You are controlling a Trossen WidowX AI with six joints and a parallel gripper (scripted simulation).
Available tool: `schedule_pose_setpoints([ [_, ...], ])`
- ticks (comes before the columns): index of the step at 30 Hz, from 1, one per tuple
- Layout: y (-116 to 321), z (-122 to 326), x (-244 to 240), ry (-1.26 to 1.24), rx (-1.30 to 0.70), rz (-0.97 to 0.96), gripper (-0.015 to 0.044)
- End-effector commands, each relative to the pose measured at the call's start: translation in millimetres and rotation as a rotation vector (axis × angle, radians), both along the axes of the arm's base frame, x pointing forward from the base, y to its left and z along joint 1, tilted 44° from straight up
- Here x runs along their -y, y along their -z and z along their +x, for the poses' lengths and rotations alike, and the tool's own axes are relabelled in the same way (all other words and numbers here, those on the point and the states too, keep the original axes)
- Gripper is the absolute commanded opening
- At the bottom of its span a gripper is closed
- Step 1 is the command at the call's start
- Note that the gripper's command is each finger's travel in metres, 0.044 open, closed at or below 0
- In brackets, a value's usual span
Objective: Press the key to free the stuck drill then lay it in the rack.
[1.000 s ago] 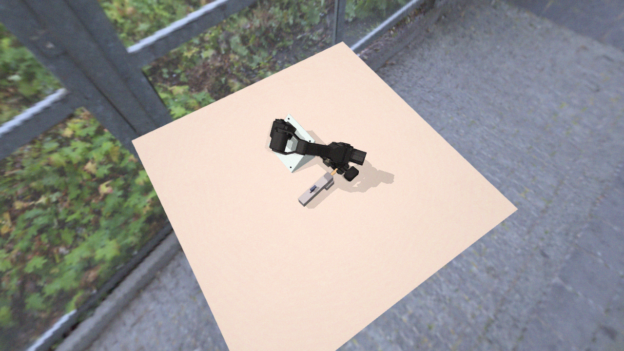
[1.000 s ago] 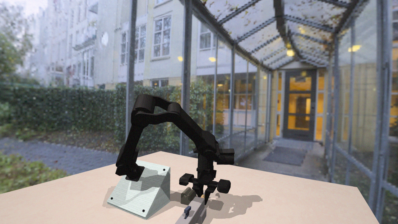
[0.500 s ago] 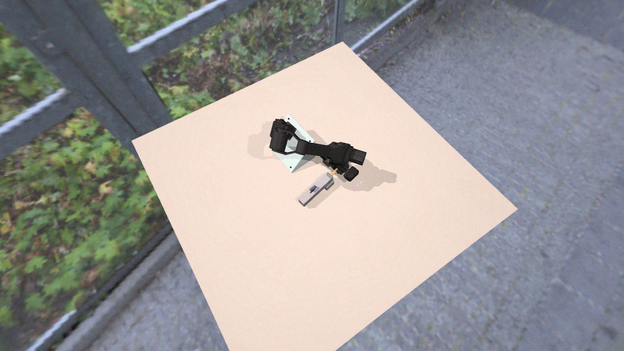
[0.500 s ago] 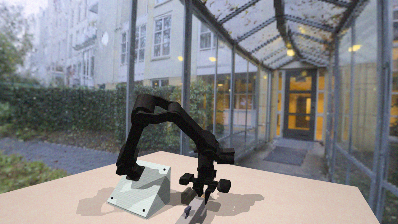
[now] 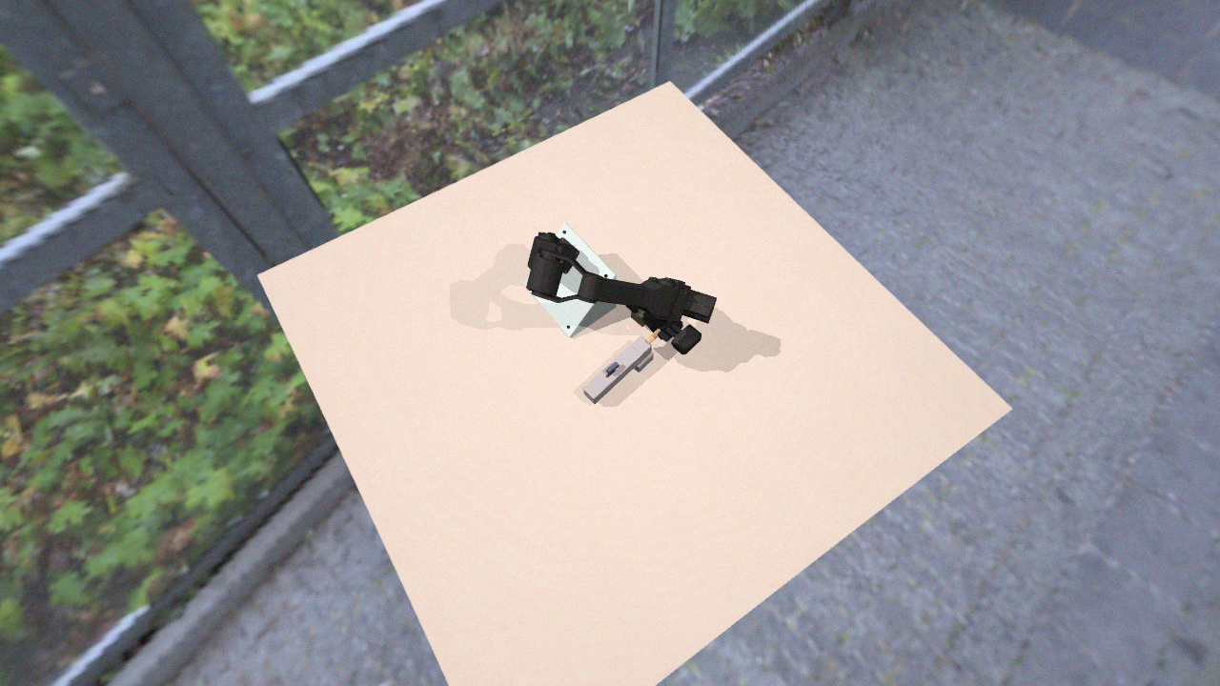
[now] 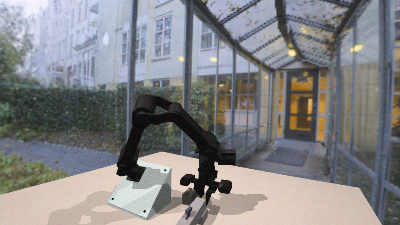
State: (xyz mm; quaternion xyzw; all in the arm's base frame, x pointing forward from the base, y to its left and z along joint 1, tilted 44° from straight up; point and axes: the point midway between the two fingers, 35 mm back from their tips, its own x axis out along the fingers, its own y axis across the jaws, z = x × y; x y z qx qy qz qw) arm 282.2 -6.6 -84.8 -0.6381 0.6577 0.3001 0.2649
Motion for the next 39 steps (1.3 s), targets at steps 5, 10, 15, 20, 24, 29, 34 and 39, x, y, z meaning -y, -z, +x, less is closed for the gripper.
schedule_pose_setpoints([
  [5,3,0,-3,0.0,0.007,-0.001,0.0],
  [10,5,0,-6,0.0,0.007,-0.001,0.0],
  [15,7,0,-10,0.0,0.007,-0.001,0.0],
  [20,11,0,-16,0.0,0.008,0.0,0.0],
  [24,15,0,-21,0.0,0.008,0.0,0.0],
  [29,19,0,-27,-0.001,0.008,0.001,0.0],
  [34,22,0,-31,-0.001,0.008,0.001,0.0],
  [39,27,0,-37,-0.001,0.008,0.002,0.0],
])
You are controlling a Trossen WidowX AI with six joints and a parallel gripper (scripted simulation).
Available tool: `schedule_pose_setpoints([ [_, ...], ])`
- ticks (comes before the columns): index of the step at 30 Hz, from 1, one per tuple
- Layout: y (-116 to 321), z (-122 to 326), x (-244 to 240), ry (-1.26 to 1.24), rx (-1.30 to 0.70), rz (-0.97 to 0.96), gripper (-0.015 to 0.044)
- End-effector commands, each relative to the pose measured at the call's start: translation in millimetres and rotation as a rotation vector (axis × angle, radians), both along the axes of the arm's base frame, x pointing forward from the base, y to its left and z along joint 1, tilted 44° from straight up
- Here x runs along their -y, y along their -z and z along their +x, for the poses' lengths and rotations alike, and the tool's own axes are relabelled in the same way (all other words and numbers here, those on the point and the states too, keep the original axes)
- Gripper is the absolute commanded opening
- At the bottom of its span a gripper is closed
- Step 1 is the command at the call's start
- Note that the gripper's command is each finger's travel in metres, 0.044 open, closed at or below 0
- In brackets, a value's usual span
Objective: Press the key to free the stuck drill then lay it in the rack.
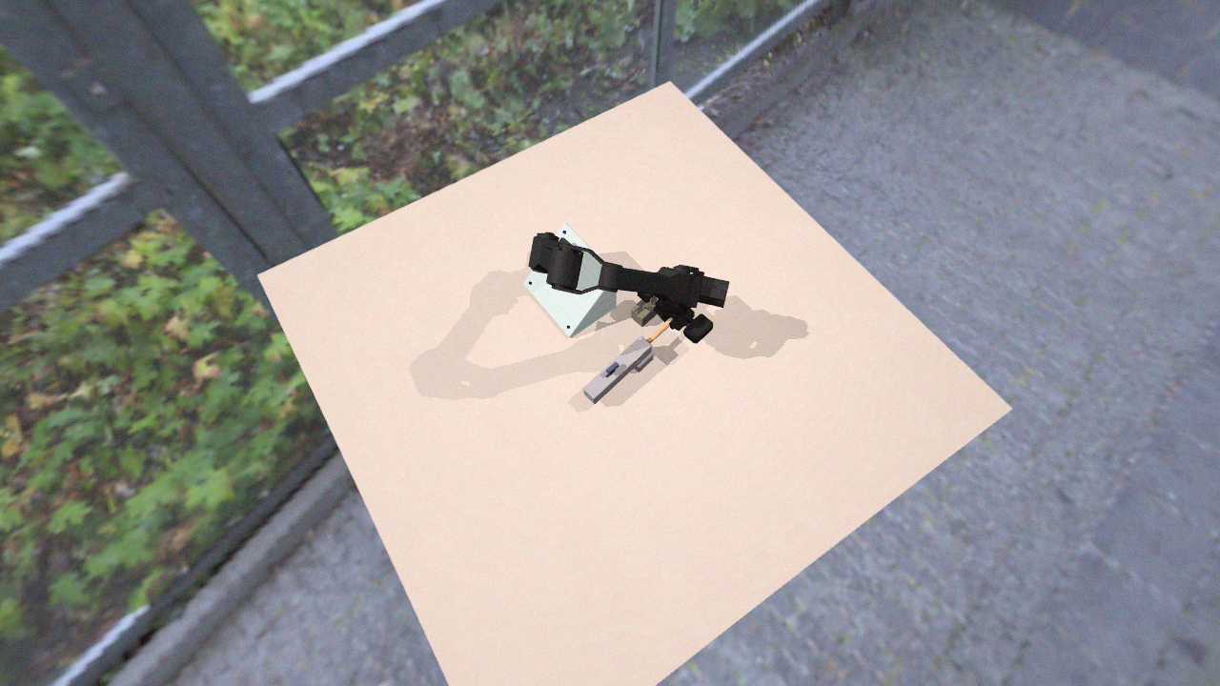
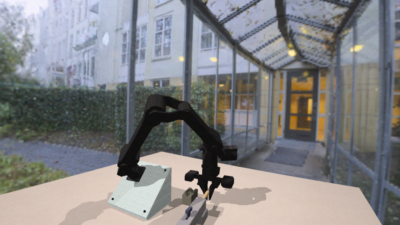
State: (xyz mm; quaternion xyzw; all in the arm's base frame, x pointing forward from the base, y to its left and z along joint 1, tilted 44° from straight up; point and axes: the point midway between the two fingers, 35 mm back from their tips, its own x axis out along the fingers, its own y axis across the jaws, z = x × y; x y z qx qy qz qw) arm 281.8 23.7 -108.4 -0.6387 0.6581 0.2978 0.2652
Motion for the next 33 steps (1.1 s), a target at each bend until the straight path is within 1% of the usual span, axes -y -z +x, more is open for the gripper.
schedule_pose_setpoints([
  [1,4,1,-8,-0.002,0.005,0.005,0.0],
  [19,19,0,-28,-0.002,0.006,0.007,0.0],
  [33,13,-1,-26,-0.002,0.005,0.007,0.0],
])
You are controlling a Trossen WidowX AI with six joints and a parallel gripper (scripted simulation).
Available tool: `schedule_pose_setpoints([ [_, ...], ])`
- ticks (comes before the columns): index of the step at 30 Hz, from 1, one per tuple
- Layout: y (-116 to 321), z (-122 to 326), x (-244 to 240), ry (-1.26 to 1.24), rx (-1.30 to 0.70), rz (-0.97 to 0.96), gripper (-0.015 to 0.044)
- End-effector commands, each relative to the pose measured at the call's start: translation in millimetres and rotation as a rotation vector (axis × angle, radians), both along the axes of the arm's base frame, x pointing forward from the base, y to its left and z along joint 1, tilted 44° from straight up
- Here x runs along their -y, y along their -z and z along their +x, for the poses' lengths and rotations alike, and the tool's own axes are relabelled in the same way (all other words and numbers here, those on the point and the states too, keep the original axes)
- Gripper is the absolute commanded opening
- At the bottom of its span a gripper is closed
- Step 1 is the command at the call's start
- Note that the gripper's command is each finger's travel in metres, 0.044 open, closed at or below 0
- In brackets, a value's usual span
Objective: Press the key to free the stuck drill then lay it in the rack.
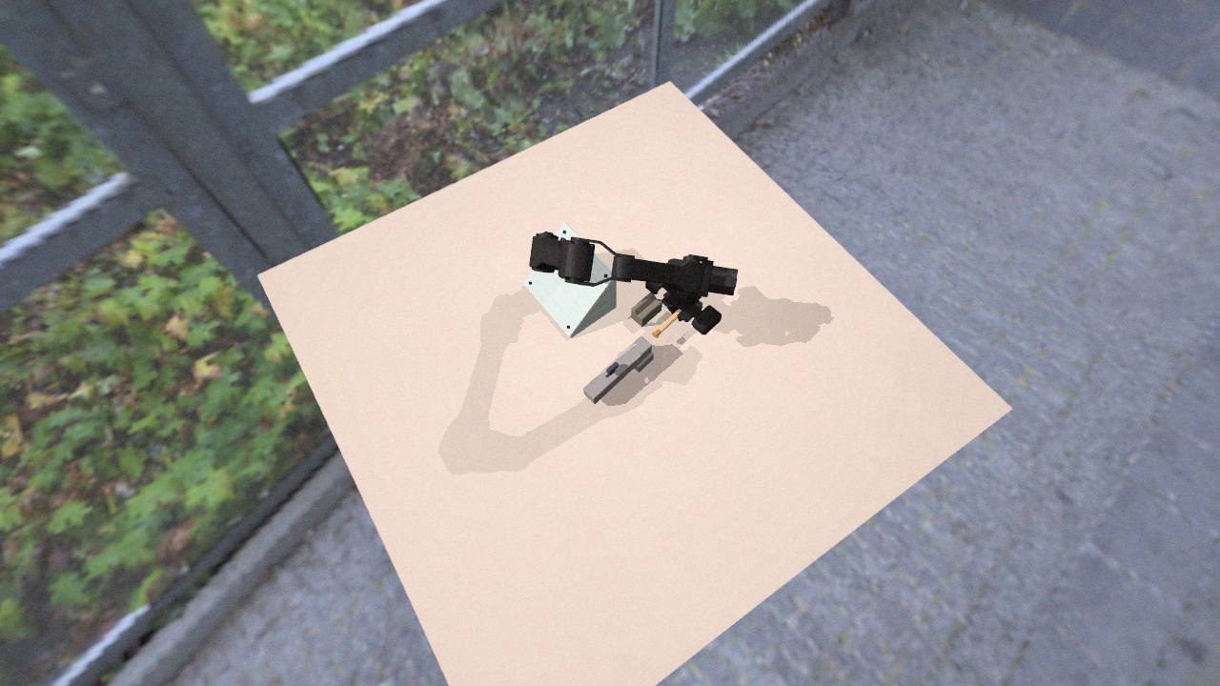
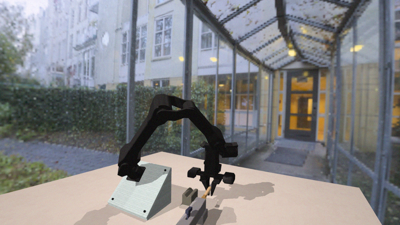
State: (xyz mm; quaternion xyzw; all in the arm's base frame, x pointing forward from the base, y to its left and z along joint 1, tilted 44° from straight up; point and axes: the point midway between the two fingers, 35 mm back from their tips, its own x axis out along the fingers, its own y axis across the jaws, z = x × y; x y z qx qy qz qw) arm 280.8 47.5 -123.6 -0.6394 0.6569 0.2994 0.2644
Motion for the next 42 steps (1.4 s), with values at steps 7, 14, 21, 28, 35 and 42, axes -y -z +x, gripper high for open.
schedule_pose_setpoints([
  [7,-3.7,-0.1,-2.3,0.002,0.007,0.005,0.0],
  [14,-5.1,-0.4,-2.4,0.002,0.007,0.005,0.0],
  [21,-6.6,-0.5,-2.6,0.002,0.007,0.005,0.0],
  [28,-8.1,-0.4,-2.9,0.002,0.007,0.005,0.0],
  [35,-9.6,-0.4,-3.3,0.002,0.007,0.005,0.0],
  [42,-11.0,-0.4,-3.7,0.002,0.007,0.005,0.0],
])
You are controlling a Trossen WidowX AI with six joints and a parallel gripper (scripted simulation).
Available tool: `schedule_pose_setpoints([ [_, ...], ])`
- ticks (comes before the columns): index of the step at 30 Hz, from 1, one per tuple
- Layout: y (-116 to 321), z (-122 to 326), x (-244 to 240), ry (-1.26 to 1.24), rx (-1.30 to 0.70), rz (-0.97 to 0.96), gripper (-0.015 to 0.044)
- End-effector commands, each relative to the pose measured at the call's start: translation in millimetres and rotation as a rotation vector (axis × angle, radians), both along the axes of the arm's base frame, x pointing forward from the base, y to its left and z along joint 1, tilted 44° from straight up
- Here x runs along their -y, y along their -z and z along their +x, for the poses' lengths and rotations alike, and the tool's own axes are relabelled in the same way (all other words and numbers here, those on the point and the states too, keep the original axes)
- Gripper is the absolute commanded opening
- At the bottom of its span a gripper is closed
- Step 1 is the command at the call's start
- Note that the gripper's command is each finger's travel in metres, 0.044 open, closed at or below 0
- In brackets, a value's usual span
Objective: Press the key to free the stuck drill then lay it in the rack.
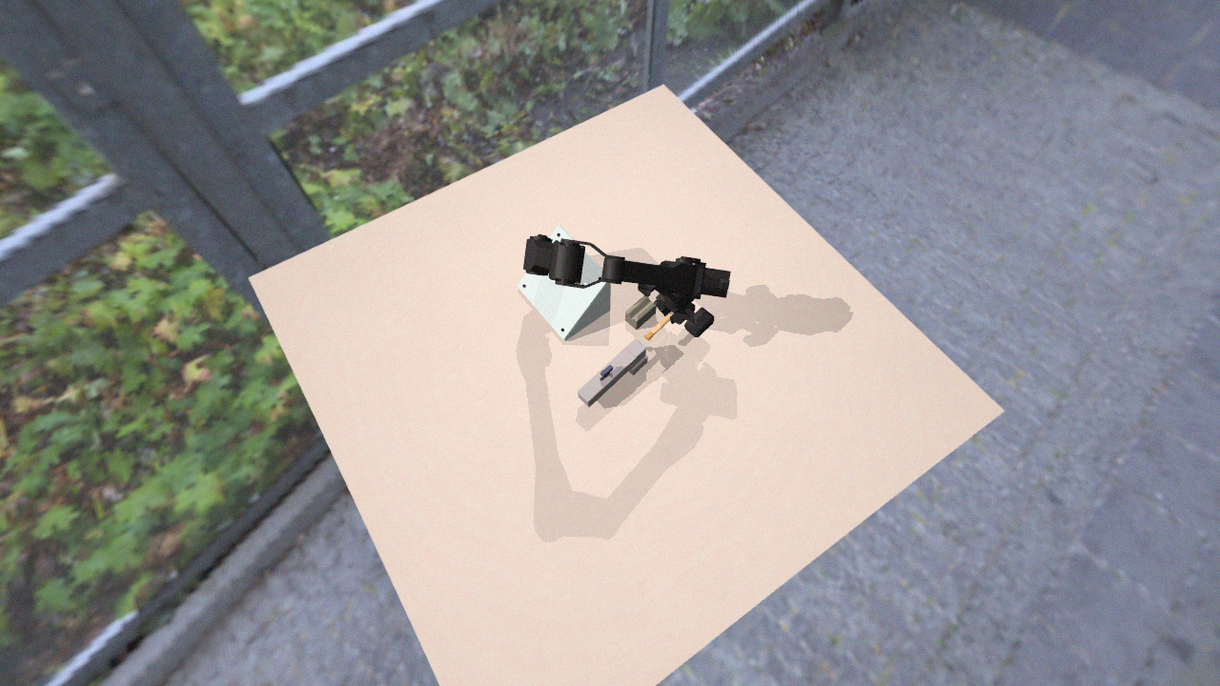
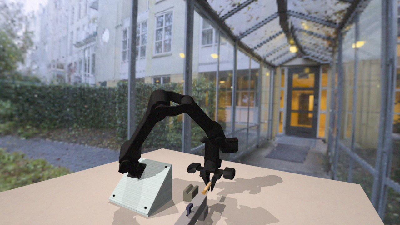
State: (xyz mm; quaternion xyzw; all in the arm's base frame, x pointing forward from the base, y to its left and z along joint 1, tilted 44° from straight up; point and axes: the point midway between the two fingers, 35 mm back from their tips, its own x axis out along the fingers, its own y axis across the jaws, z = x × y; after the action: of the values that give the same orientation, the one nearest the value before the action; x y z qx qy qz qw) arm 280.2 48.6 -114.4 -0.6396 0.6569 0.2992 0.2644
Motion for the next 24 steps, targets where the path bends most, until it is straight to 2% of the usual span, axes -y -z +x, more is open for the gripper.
schedule_pose_setpoints([
  [1,-2.1,0.3,-2.6,0.002,0.007,0.006,0.0],
  [24,-6.3,0.0,-4.1,0.002,0.007,0.006,0.0],
])
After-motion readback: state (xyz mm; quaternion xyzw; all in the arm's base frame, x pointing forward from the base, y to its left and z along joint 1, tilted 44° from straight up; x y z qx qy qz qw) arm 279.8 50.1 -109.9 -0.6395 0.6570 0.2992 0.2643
